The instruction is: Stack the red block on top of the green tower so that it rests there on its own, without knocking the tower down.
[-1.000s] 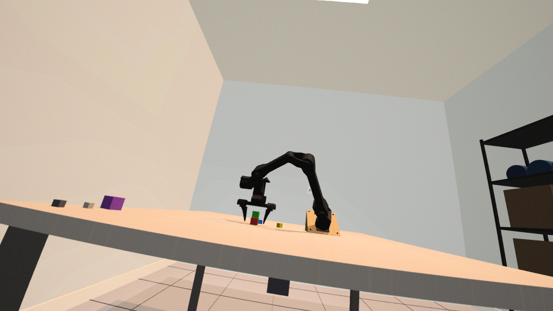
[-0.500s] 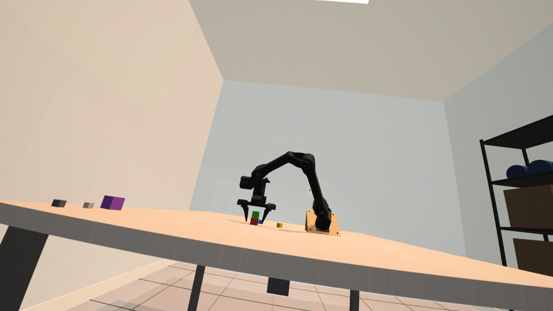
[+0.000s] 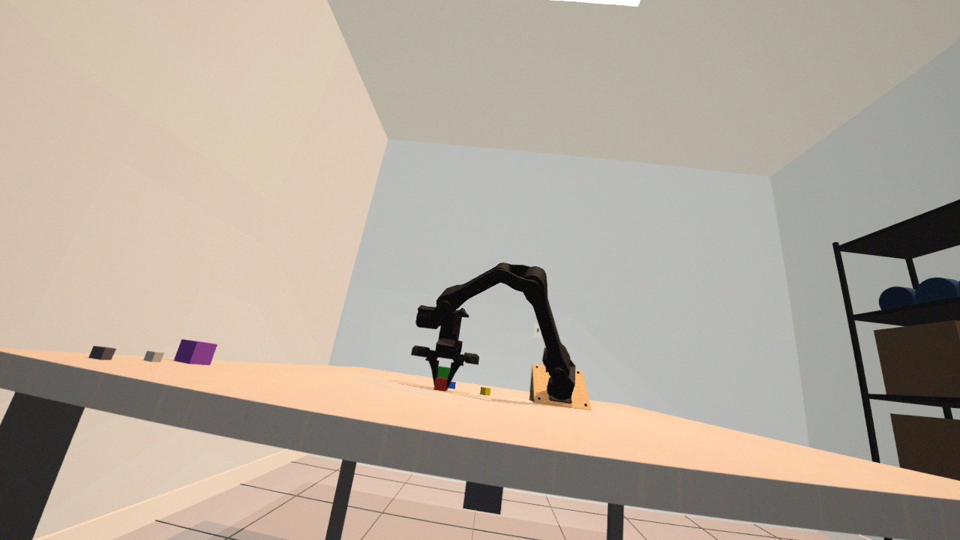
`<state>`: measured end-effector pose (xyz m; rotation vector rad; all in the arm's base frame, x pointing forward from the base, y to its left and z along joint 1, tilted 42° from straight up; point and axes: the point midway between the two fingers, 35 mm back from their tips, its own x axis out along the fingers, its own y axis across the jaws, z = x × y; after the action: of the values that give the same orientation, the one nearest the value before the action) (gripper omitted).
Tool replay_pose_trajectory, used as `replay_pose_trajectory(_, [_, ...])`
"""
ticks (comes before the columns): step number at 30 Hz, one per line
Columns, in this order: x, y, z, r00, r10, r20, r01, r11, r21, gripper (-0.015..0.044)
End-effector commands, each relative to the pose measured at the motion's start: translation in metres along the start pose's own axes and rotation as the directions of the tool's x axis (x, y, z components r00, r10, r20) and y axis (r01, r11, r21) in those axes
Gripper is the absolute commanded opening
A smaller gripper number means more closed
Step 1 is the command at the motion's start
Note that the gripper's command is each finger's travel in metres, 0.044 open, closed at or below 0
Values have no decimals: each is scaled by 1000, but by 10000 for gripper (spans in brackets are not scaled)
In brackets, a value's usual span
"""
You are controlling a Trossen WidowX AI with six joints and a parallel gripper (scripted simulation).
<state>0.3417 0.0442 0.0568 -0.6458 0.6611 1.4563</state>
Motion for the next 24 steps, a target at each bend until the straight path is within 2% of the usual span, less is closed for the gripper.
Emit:
replay_pose_trajectory(1, [-2, 0, 0, 1000, 1, 5, -1, 1000, 3, 26])
replay_pose_trajectory(2, [-5, 0, 0, 1000, 1, 5, -1, 1000, 3, 0])
replay_pose_trajectory(24, [-102, 0, -1, 1000, 2, 2, -2, 1000, 4, 0])
